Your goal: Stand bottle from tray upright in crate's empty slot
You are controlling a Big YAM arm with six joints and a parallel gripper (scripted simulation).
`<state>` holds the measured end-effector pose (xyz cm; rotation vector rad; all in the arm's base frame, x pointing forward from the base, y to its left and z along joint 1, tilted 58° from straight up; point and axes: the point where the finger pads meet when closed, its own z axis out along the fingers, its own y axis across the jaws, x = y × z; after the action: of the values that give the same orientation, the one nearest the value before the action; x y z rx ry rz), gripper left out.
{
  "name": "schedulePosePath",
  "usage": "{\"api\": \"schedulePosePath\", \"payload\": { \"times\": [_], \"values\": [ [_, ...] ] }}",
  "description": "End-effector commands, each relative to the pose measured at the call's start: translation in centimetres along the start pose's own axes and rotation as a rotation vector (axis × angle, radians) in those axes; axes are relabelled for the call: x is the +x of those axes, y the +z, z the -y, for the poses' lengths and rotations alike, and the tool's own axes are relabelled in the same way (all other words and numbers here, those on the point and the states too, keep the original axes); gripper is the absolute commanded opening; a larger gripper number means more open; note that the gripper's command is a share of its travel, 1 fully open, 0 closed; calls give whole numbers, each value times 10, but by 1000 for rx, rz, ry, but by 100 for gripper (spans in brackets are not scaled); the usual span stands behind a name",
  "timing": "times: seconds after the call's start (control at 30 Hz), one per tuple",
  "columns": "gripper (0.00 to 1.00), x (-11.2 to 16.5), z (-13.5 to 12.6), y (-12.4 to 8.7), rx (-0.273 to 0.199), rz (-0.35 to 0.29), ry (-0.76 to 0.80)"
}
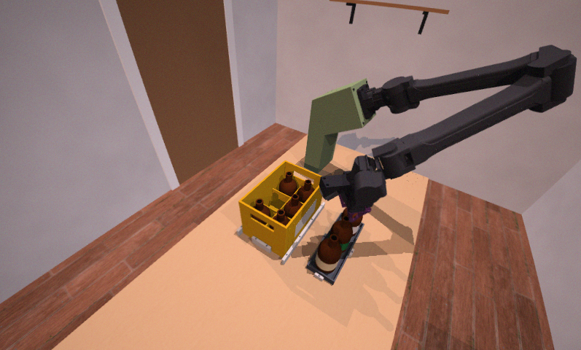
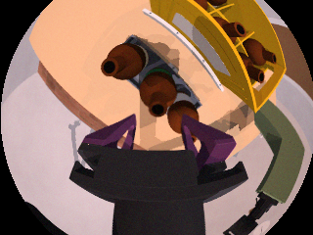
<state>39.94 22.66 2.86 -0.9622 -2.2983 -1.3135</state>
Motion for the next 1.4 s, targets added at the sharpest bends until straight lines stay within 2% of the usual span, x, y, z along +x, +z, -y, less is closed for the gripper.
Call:
{"api": "schedulePosePath", "payload": {
  "times": [0.0, 1.37],
  "values": [
    [61, -6, 3, 1, 6, 2, 11],
    [61, -6, -2, 2, 5, 1, 8]
  ]
}}
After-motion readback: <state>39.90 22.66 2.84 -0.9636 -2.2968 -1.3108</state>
